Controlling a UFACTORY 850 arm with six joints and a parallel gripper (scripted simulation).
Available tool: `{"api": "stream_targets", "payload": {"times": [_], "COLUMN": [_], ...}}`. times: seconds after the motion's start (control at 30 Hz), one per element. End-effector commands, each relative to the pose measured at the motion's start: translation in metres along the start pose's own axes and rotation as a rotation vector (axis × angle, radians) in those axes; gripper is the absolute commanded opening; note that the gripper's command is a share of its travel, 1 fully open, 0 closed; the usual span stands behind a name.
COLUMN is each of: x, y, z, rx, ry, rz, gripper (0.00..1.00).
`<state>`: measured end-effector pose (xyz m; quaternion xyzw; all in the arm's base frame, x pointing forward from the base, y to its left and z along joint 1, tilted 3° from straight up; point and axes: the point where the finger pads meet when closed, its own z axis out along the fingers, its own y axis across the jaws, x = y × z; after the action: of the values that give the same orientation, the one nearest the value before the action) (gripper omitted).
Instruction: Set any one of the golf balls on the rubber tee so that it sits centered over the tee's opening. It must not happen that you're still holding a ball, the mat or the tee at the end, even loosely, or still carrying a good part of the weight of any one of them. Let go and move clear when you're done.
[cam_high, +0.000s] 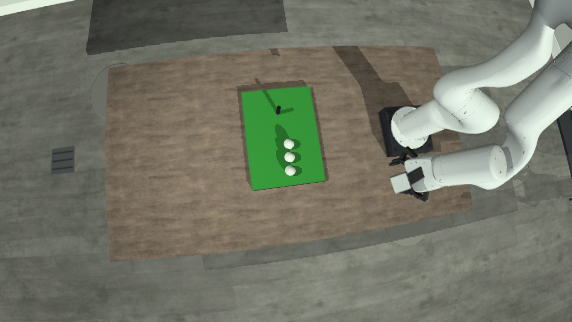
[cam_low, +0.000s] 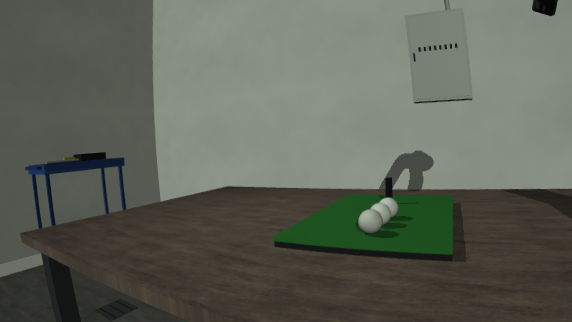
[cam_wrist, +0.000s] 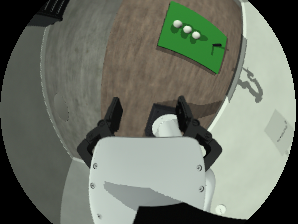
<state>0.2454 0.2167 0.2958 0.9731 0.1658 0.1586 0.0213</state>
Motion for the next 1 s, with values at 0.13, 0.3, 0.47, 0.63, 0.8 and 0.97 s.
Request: {"api": "stream_targets", "payload": {"times": [0.13, 0.3, 0.47, 0.63, 0.8, 0.97], "x": [0.065, 0.085, 0.102, 0.129, 0.161, 0.162], "y": [0.053, 0.098, 0.131, 0.167, 0.198, 0.198], "z": [0.086, 0.137, 0.18, 0.232, 0.286, 0.286], "rx": [-0.038, -0.068, -0.093, -0.121, -0.151, -0.17], "ry": [-0.1, -0.147, -0.188, -0.23, -0.277, -0.315], "rz": [0.531, 0.862, 1.132, 1.453, 1.775, 1.94], "gripper": [1.0, 1.0, 1.0, 1.0, 1.0, 1.0]}}
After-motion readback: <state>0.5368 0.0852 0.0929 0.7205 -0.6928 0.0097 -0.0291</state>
